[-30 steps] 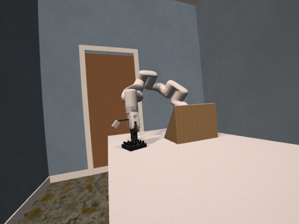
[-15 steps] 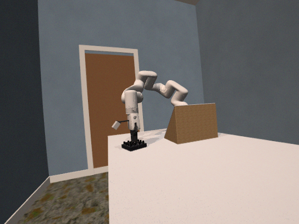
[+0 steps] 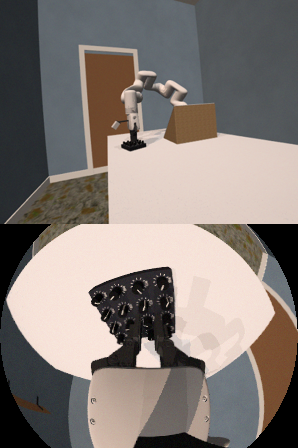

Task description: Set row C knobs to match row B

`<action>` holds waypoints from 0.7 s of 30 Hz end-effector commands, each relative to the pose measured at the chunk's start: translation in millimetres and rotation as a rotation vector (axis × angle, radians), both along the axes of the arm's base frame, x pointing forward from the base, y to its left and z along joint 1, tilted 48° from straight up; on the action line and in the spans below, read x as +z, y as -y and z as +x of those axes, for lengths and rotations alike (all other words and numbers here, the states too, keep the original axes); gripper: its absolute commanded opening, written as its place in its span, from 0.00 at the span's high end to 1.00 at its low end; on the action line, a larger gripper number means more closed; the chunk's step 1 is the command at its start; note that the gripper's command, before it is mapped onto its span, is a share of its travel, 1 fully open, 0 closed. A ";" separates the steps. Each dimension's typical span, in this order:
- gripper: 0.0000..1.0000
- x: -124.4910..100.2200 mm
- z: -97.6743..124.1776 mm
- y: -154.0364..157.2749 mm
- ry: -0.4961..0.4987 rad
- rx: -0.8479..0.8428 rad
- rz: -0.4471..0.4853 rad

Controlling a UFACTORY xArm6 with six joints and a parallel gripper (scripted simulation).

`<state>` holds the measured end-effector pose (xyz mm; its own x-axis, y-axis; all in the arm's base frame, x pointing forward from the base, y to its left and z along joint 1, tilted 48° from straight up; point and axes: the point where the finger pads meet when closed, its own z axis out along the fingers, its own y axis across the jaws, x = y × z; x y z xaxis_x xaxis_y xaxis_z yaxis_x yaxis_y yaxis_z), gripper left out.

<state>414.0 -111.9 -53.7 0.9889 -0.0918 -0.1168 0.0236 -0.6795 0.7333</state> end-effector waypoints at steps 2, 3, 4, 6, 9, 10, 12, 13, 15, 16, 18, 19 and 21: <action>0.81 0.7 1.4 -0.8 0.003 0.002 0.001; 0.81 0.7 1.4 -0.8 0.003 0.002 0.001; 0.81 0.7 1.4 -0.8 0.003 0.002 0.001; 0.81 0.7 1.4 -0.8 0.003 0.002 0.001; 0.81 0.7 1.4 -0.8 0.003 0.002 0.001; 0.81 0.7 1.4 -0.8 0.003 0.002 0.001; 0.81 0.7 1.4 -0.8 0.003 0.002 0.001; 0.81 0.7 1.4 -0.8 0.003 0.002 0.001; 0.81 0.7 1.4 -0.8 0.003 0.002 0.001; 0.81 0.7 1.4 -0.8 0.003 0.002 0.001; 0.81 0.7 1.4 -0.8 0.003 0.002 0.001; 0.81 0.7 1.4 -0.8 0.003 0.002 0.001; 0.92 0.7 1.4 -0.8 0.003 0.002 0.001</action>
<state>414.0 -111.9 -53.7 0.9889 -0.0918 -0.1169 0.0236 -0.6795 0.7333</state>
